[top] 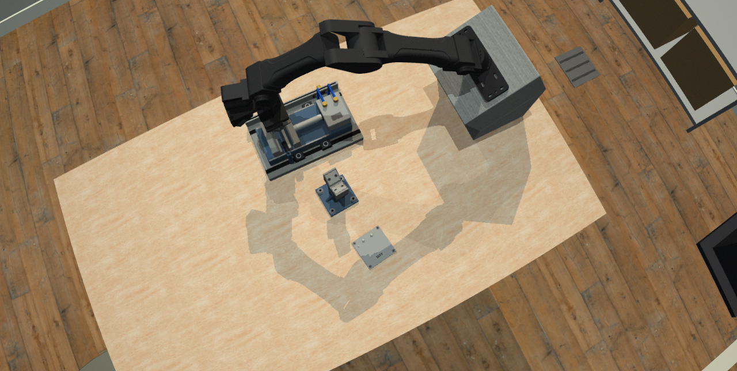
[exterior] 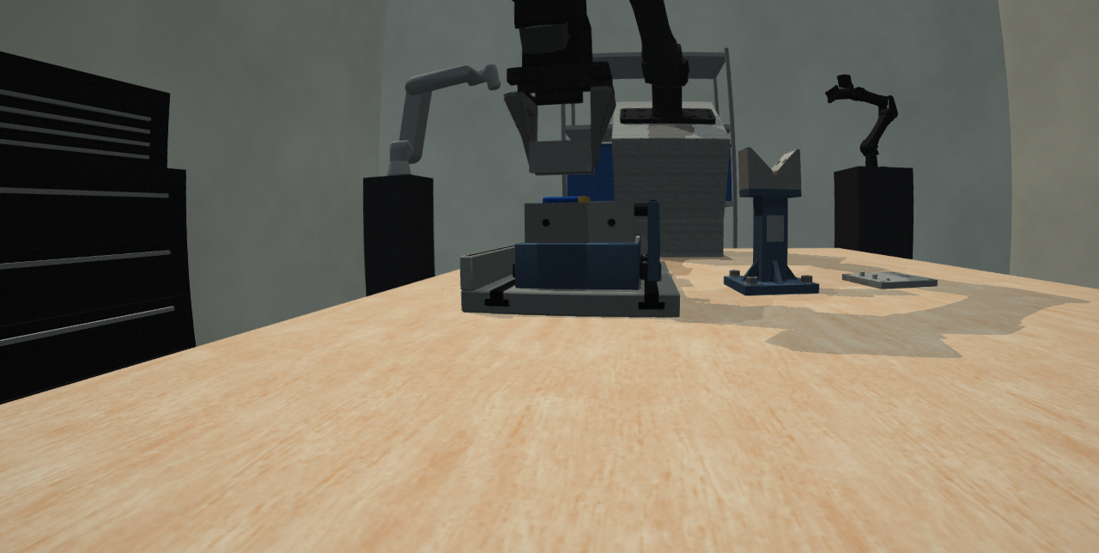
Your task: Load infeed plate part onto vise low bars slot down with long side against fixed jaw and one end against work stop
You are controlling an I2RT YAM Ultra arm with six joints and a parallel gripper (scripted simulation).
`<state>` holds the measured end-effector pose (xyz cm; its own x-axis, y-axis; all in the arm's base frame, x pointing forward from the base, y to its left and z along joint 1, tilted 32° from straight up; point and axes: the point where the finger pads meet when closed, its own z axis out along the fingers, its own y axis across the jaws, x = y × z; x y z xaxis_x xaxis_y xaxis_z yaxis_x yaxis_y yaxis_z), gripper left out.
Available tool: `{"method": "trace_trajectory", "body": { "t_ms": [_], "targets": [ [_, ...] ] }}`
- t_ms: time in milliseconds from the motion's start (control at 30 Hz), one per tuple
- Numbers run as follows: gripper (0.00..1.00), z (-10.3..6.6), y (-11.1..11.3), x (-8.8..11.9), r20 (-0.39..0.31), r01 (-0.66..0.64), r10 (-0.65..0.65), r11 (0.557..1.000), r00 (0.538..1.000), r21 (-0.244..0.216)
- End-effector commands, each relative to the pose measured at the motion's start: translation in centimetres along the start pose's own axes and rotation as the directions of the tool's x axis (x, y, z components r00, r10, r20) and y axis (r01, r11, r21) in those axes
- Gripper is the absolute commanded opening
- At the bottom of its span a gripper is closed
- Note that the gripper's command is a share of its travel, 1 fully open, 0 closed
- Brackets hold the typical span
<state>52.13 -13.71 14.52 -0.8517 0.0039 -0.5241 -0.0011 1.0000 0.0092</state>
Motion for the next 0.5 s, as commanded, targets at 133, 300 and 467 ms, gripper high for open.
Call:
{"method": "trace_trajectory", "body": {
  "t_ms": [133,300,467],
  "targets": [
    [0.0,-1.19,-0.07,-0.97,0.04,0.002,-0.002,1.0,0.999,0.013],
    [0.0,-1.42,-0.05,-1.21,0.046,0.003,-0.004,1.0,0.999,0.015],
    [0.0,-1.3,0.01,-1.02,0.041,0.003,-0.003,1.0,0.999,0.013]
  ]
}}
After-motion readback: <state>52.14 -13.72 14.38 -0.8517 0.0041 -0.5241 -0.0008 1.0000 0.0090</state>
